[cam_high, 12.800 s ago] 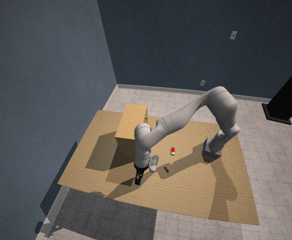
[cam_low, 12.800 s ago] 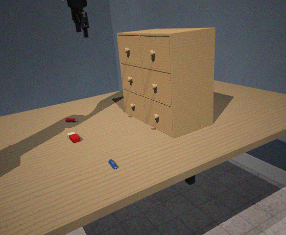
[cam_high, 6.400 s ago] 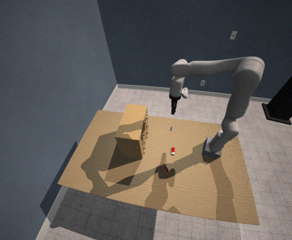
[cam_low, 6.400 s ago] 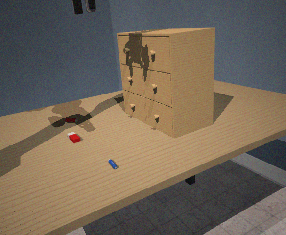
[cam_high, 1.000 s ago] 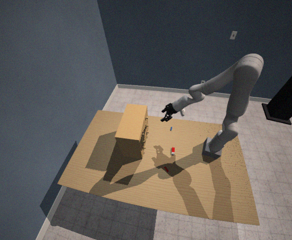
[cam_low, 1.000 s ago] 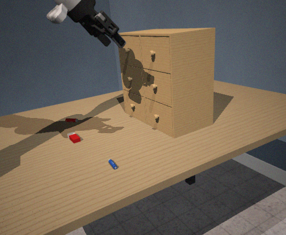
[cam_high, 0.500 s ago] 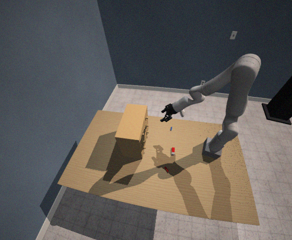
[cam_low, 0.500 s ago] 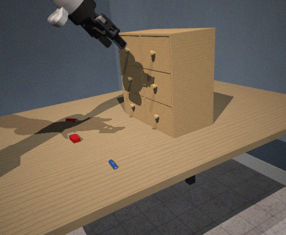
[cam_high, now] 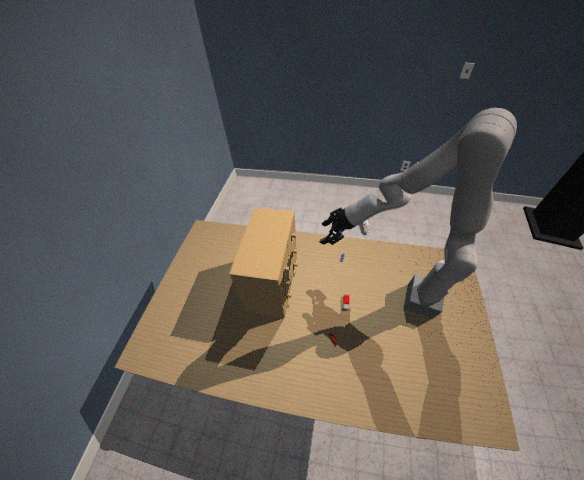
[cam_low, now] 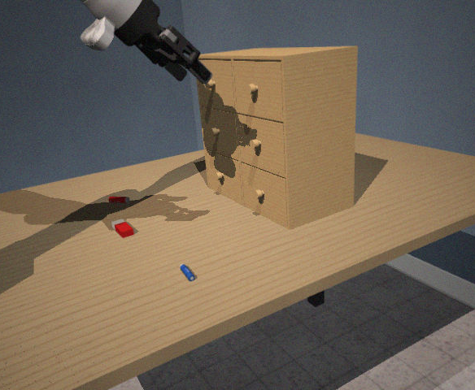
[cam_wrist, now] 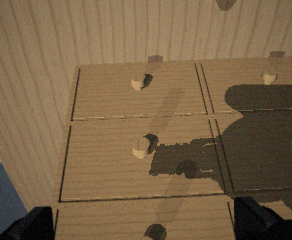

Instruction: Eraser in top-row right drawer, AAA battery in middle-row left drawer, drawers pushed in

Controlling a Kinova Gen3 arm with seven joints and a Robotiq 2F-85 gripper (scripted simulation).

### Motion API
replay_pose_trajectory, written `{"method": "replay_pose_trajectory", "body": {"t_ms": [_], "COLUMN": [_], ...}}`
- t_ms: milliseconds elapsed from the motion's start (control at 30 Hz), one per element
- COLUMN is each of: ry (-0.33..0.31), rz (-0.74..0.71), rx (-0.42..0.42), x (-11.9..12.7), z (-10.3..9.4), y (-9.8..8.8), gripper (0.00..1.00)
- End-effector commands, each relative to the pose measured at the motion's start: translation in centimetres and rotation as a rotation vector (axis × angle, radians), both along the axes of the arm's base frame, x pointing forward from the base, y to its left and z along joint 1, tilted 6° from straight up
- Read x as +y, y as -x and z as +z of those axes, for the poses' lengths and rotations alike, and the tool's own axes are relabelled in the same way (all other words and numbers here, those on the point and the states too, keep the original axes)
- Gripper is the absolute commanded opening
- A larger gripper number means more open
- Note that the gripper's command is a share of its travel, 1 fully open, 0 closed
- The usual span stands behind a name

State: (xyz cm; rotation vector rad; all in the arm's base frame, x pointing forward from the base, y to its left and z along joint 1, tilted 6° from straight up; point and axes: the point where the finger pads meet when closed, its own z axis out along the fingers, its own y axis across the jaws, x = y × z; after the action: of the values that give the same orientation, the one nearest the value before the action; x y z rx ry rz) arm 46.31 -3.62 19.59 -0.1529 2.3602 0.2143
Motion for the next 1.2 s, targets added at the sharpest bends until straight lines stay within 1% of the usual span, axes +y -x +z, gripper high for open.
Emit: {"method": "replay_pose_trajectory", "body": {"t_ms": [0, 1167], "ry": [-0.002, -0.003], "rz": [-0.001, -0.006], "rx": [0.0, -0.03], "x": [0.03, 0.0], "z": [-0.23, -0.56], "y": [0.05, -0.28], "gripper": [1.0, 1.0]}}
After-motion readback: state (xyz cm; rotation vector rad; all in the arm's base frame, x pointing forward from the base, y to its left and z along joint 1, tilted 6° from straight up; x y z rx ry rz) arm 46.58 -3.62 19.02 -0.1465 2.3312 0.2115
